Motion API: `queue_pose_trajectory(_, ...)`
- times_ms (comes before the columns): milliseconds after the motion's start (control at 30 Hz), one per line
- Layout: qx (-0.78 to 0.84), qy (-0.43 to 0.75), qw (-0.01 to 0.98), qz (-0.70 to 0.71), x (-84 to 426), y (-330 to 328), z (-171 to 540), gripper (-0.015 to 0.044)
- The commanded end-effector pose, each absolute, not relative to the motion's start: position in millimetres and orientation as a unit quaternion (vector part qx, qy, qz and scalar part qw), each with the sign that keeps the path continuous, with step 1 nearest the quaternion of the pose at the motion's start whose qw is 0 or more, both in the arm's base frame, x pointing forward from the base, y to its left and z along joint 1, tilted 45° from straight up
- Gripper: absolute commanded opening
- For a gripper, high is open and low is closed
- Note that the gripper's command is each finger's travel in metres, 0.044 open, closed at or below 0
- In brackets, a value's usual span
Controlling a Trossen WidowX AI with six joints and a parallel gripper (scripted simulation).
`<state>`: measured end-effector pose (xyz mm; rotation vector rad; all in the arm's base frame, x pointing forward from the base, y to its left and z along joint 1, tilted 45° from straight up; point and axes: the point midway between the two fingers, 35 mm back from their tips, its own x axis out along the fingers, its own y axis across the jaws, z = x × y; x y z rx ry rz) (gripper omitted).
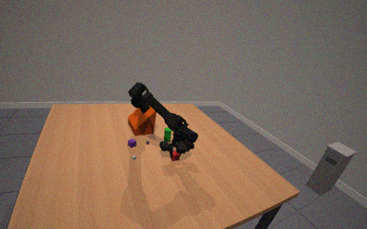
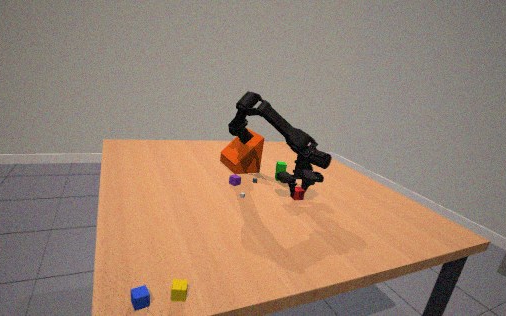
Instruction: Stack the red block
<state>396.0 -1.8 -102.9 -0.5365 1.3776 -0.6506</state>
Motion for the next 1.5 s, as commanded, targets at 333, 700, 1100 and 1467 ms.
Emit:
queue_pose_trajectory(333,-0.242,0.616,0.691,-0.29,392,35,-66,0.0)
queue_pose_trajectory(700,-0.241,0.617,0.691,-0.29,389,73,-28,0.0)
queue_pose_trajectory(1100,-0.241,0.617,0.691,-0.289,385,84,-21,0.0)
queue_pose_trajectory(1467,-0.238,0.62,0.692,-0.284,341,102,-32,0.0)
